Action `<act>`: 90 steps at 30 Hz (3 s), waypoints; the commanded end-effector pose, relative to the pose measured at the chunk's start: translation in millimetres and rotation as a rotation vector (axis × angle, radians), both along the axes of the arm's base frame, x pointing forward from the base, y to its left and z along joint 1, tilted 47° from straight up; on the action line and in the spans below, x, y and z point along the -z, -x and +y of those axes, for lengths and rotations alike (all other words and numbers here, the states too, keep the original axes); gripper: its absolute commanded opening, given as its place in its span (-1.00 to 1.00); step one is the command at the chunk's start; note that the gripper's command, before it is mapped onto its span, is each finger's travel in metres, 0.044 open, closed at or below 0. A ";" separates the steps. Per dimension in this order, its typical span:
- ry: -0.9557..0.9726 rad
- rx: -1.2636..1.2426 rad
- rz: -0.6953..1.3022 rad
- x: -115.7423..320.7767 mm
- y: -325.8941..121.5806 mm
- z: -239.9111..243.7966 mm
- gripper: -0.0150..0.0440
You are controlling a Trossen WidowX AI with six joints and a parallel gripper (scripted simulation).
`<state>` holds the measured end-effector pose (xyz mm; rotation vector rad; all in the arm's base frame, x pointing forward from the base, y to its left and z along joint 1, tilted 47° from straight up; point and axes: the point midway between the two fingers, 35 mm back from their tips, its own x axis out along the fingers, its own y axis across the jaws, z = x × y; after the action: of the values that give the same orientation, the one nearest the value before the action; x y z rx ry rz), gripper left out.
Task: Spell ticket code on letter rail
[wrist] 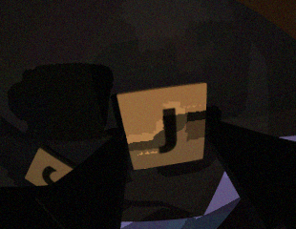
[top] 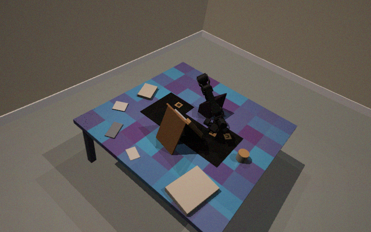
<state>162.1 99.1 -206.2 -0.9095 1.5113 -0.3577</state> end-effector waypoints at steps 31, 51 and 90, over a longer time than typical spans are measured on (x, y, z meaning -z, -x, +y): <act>-0.006 0.006 -0.004 -9.9 2.6 8.5 -0.49; -0.006 0.006 -0.004 -14.8 4.1 12.2 -0.49; -0.253 -0.149 -0.073 -87.8 -58.2 38.6 -0.49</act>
<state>211.4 135.3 -130.7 -0.8024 1.4094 -0.1227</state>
